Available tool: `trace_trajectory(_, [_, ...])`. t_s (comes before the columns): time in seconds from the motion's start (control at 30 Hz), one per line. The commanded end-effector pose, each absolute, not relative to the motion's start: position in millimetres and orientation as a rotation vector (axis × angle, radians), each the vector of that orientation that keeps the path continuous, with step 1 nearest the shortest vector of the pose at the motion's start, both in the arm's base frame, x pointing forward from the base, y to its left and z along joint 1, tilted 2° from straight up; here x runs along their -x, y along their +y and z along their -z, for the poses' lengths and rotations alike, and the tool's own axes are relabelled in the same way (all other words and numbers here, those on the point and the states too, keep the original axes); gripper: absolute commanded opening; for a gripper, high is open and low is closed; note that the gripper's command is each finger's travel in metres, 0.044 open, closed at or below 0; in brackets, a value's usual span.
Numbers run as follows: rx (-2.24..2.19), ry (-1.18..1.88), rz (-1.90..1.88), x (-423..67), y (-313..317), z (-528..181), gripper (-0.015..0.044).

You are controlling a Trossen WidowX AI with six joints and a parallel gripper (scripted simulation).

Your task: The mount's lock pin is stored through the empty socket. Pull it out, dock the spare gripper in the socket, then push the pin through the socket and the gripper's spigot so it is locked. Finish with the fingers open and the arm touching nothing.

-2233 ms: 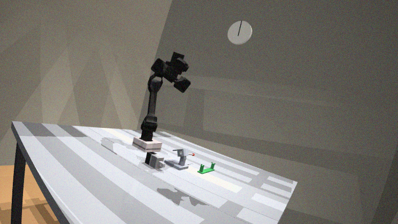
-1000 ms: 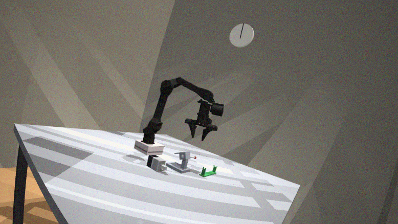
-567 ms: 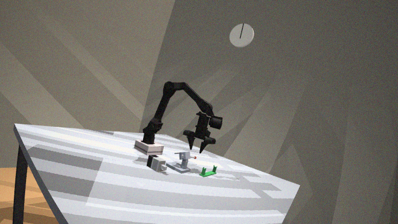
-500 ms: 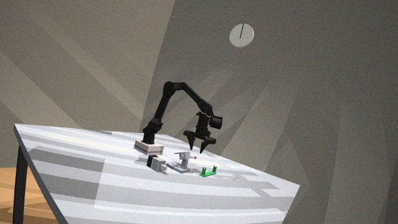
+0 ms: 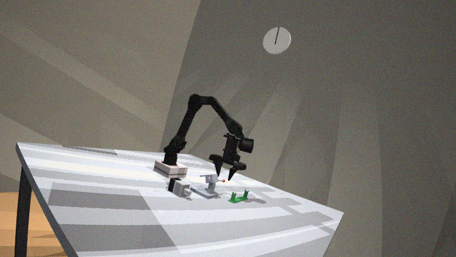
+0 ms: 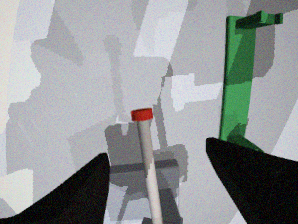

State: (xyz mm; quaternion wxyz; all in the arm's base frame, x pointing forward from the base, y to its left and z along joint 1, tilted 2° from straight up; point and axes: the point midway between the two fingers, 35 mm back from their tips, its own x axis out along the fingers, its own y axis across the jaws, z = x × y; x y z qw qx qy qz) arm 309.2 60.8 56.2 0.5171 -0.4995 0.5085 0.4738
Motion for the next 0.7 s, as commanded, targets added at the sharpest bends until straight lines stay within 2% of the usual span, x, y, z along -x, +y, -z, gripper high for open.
trace_trajectory(0.0, [1.196,1.231,-1.152,-306,60,-45,0.0300])
trace_trajectory(0.67, [1.196,1.231,-1.152,-304,59,-18,0.0300])
